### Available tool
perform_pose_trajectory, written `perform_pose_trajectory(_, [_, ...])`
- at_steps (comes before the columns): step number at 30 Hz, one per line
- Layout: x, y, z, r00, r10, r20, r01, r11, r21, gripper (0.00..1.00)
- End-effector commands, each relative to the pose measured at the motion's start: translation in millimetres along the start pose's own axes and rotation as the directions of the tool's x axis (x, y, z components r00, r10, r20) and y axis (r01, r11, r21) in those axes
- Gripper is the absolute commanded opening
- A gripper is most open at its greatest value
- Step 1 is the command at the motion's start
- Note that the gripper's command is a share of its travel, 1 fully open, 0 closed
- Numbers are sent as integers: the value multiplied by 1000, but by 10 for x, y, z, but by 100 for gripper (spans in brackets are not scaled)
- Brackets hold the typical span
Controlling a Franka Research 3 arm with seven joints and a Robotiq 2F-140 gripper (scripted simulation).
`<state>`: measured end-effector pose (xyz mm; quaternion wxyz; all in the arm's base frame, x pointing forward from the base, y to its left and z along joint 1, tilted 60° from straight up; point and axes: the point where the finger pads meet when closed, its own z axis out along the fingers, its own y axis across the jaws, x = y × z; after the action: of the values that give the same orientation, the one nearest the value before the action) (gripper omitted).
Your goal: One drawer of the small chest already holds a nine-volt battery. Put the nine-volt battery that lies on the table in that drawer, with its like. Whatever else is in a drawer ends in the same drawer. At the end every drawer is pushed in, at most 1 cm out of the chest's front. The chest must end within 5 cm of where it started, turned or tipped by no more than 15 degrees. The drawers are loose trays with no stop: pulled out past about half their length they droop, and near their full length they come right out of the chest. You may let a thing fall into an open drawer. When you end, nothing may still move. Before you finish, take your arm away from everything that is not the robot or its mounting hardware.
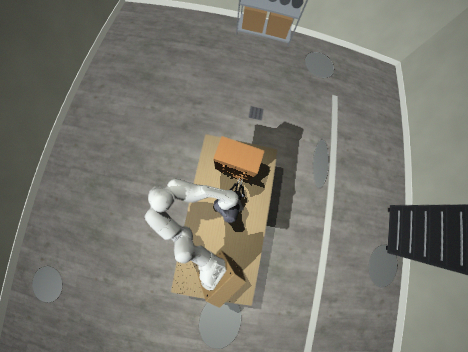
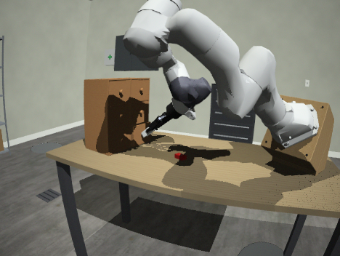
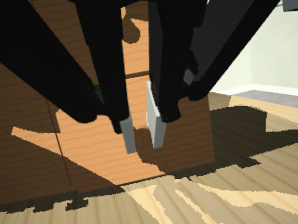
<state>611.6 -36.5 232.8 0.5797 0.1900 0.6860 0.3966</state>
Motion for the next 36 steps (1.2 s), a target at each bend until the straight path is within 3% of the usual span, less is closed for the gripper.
perform_pose_trajectory(1, [49, 4, -41, 1000, -6, -1, 6, 1000, -2, 8])
perform_pose_trajectory(36, [295, 2, -335, 1000, -6, -1, 6, 1000, -2, 8])
